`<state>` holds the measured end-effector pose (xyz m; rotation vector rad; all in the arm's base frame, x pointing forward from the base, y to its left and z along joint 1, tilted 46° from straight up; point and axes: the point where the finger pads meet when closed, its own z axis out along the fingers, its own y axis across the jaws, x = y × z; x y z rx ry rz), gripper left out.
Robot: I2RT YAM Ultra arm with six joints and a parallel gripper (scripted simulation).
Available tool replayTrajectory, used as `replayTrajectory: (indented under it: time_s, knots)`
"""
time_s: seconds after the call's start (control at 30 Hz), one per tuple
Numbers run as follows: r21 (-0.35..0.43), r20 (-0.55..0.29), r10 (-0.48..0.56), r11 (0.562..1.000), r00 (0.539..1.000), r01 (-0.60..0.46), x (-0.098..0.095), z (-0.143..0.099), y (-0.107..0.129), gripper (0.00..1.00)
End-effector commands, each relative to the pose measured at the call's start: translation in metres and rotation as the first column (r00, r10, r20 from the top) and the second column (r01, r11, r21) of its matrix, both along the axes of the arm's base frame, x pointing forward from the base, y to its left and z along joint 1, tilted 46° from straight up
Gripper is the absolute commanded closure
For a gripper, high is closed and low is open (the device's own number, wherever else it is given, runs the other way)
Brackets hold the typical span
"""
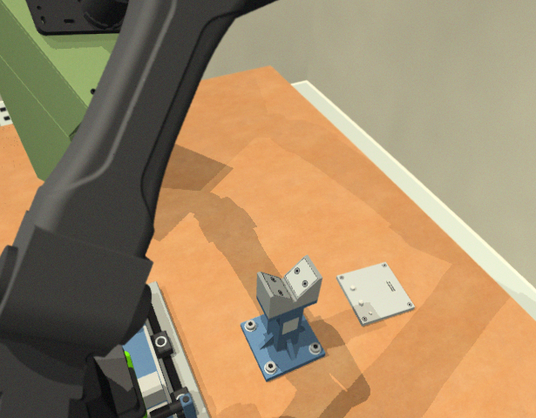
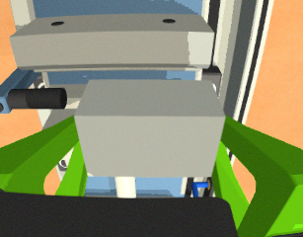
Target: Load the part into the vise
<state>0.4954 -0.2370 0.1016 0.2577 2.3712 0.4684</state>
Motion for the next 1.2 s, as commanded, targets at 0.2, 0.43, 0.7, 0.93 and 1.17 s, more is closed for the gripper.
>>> replayTrajectory:
  time_s: [0.2, 0.43, 0.7, 0.93, 1.17]
  knots:
    - [-0.012, 0.018, -0.025, 1.0, 1.0, 0.025, -0.0042, 0.0081, -0.0101, 1.0]
    - [-0.011, 0.017, -0.024, 1.0, 1.0, 0.025, -0.0044, 0.0083, -0.0096, 1.0]
    - [-0.008, 0.013, -0.024, 1.0, 1.0, 0.025, -0.0052, 0.0068, -0.0089, 1.0]
    - [-0.008, 0.013, -0.024, 1.0, 1.0, 0.025, -0.0052, 0.0067, -0.0089, 1.0]
    - [-0.008, 0.013, -0.024, 1.0, 1.0, 0.025, -0.0052, 0.0067, -0.0089, 1.0]
